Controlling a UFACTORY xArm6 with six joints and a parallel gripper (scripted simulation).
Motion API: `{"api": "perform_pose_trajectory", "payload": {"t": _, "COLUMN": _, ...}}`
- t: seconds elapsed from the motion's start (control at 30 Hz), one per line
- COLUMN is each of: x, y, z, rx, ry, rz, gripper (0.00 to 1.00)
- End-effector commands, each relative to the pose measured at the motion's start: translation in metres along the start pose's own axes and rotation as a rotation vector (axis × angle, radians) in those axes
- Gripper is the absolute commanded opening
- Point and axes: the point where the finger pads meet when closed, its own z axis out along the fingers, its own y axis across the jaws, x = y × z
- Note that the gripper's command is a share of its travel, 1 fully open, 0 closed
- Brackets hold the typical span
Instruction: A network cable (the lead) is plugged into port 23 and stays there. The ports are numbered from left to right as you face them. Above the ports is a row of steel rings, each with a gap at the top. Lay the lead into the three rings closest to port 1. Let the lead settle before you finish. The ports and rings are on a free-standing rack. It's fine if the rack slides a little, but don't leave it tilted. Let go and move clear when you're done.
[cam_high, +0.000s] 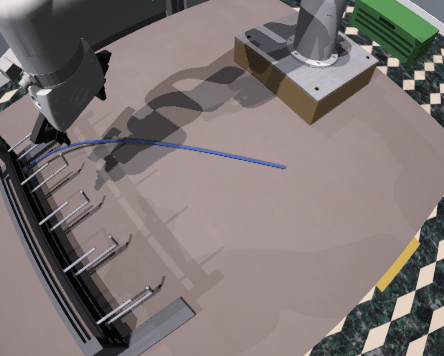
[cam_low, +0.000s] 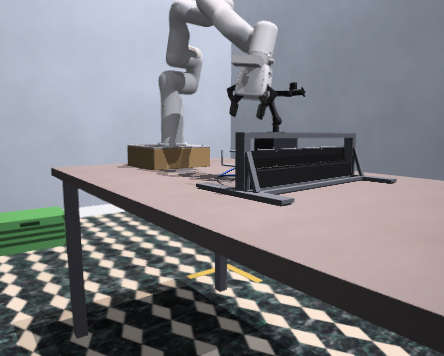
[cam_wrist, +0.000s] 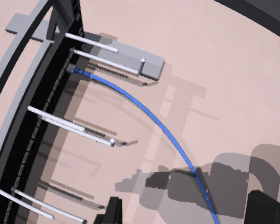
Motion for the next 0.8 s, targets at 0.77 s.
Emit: {"api": "perform_pose_trajectory", "payload": {"t": 0.77, "x": -0.112, "y": 0.126, "z": 0.018, "rx": 0.111, "ry": -0.241, "rz": 0.052, "gripper": 1.0}}
